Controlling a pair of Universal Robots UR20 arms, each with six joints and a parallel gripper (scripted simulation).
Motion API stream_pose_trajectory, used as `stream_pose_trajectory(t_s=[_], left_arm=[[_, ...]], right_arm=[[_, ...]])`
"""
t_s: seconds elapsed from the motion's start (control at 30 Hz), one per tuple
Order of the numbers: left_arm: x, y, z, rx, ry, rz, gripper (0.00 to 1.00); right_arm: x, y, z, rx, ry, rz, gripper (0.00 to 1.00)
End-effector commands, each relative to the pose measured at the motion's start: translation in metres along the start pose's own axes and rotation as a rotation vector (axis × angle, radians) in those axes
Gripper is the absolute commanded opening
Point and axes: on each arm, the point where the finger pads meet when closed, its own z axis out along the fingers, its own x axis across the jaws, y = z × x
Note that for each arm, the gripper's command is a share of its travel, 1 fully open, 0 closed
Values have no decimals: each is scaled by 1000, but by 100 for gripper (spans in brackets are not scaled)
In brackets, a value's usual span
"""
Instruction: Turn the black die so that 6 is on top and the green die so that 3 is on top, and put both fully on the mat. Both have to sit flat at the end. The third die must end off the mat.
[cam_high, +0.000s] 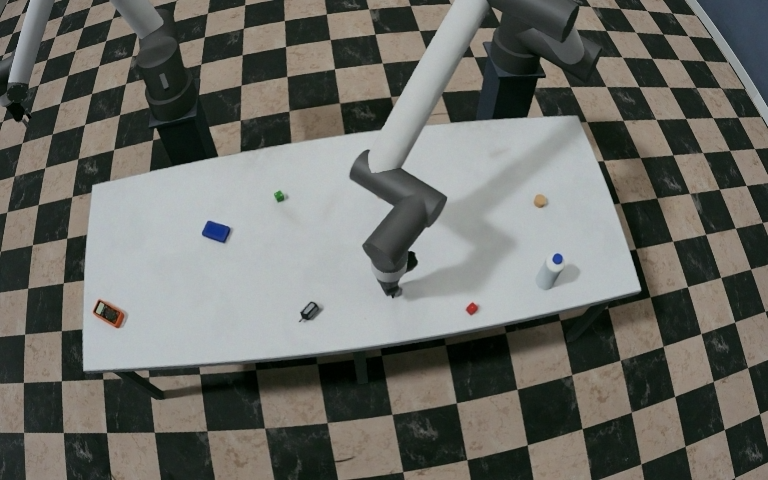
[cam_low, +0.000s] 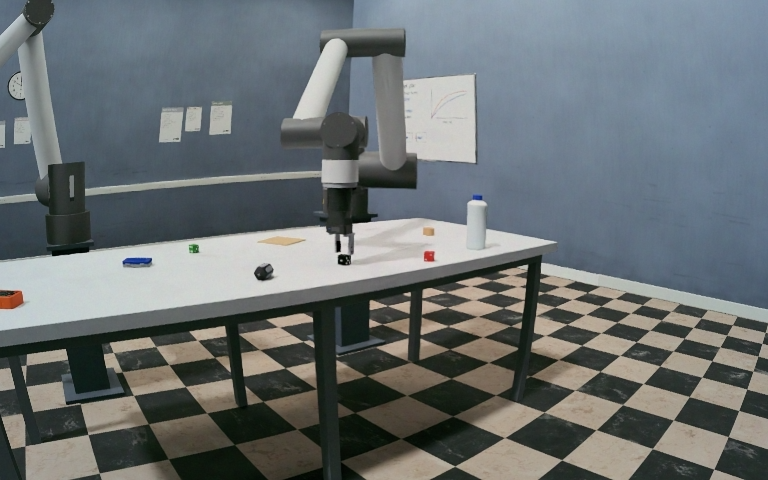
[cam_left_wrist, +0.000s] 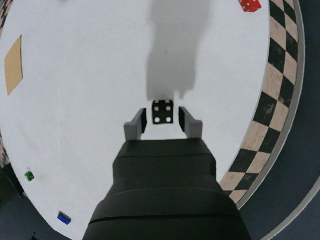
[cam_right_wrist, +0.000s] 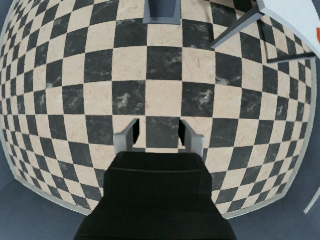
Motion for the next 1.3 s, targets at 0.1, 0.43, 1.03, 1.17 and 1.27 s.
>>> stream_pose_trajectory(t_s=[0.1,0.43,1.03,1.17,1.27], left_arm=[[0,1,12,-2,1,0,87],[0,1,28,-2,1,0,87],[0,1,32,-2,1,0,87],[0,1,32,-2,1,0,87],[0,1,32,-2,1,0,87]], right_arm=[[0,0,-1,-1,0,0,100],[0,0,-1,-1,0,0,100],[0,0,-1,-1,0,0,100],[0,0,-1,-1,0,0,100],[0,0,-1,-1,0,0,100]])
